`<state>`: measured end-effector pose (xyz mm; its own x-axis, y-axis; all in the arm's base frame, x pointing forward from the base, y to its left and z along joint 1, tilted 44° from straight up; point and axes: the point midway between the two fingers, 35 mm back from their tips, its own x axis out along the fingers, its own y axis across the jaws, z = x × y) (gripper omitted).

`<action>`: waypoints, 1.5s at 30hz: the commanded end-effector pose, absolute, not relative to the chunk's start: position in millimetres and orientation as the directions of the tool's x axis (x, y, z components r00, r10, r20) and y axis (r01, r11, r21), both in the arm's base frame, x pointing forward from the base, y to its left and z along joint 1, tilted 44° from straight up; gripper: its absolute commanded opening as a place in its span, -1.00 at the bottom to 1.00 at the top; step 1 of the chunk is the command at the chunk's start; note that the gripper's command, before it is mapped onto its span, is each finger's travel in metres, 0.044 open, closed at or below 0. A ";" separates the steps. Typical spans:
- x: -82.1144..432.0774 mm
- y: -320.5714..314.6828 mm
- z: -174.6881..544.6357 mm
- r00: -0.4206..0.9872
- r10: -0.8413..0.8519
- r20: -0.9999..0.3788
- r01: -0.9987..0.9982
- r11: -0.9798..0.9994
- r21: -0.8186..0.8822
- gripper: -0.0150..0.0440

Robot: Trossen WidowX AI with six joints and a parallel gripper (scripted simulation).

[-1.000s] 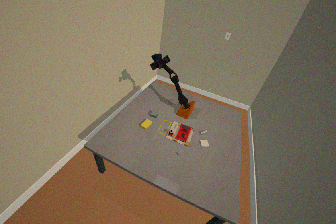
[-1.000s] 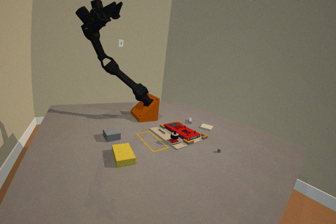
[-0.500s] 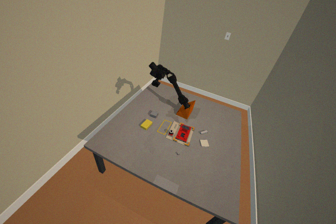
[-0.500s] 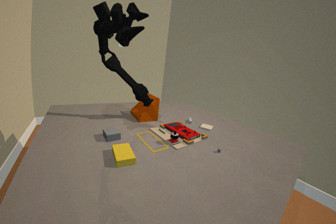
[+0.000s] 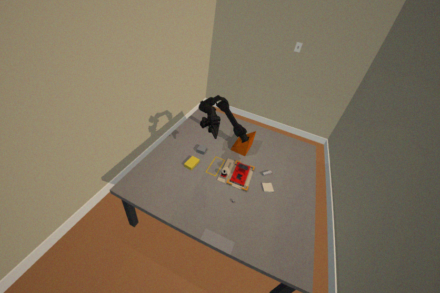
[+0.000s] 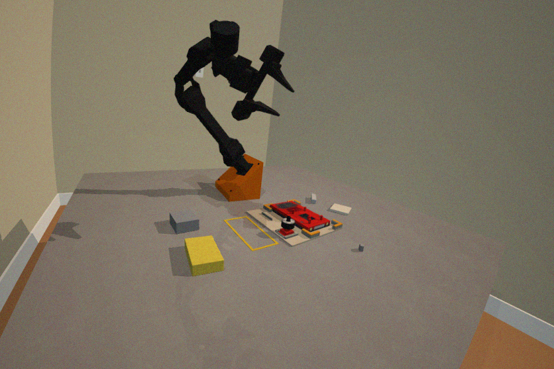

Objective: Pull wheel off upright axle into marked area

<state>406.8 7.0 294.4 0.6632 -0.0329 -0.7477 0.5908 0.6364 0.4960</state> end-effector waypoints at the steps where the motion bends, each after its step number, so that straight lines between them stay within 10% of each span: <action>1: 412.1 -3.4 244.8 0.543 -0.122 -0.831 0.743 0.530 0.408 0.53; 21: 359.4 -66.4 43.5 -0.128 -0.654 -0.745 0.985 -0.171 -0.019 0.53; 45: 360.4 -100.4 17.0 -0.144 -0.671 -0.727 0.982 -0.188 -0.021 0.53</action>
